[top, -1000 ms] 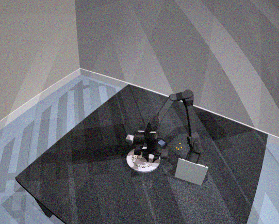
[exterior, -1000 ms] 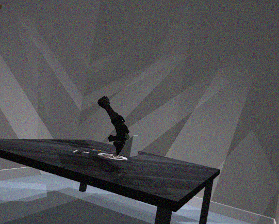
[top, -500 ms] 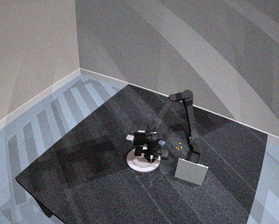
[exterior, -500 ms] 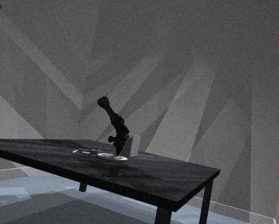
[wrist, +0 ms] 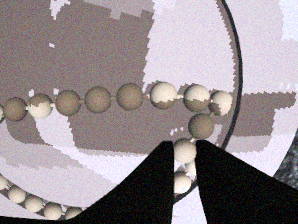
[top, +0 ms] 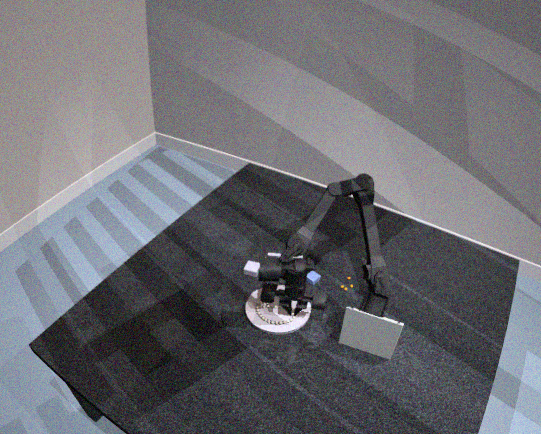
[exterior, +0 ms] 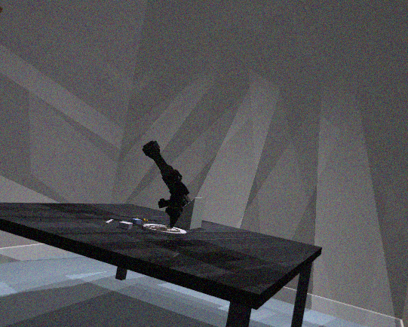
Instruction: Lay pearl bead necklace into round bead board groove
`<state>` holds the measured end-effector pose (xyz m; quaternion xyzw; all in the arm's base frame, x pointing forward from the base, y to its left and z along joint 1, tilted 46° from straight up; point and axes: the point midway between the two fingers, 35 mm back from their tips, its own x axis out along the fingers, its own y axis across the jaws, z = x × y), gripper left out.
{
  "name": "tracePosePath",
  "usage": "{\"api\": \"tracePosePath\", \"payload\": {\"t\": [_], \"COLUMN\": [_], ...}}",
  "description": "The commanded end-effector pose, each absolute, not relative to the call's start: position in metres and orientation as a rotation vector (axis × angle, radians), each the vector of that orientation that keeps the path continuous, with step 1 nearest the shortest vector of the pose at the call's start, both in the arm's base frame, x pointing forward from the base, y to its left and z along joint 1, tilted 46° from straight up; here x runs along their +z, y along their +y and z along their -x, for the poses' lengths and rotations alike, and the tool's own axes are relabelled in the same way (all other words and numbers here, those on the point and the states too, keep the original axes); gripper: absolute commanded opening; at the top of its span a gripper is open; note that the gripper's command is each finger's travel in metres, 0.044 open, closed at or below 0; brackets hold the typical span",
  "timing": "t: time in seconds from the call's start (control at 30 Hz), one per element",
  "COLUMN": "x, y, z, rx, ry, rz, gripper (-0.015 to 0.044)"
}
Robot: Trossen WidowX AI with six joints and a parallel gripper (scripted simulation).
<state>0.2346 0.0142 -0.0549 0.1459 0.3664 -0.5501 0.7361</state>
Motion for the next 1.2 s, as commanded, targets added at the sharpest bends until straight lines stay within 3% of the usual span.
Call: {"api": "tracePosePath", "payload": {"t": [0.0,1.17], "x": [-0.055,-0.052], "y": [0.014,0.01], "z": [-0.235,-0.224], "rx": [-1.208,-1.211], "ry": [0.805,0.805], "rz": [-0.321,-0.309], "gripper": [0.0,0.0]}}
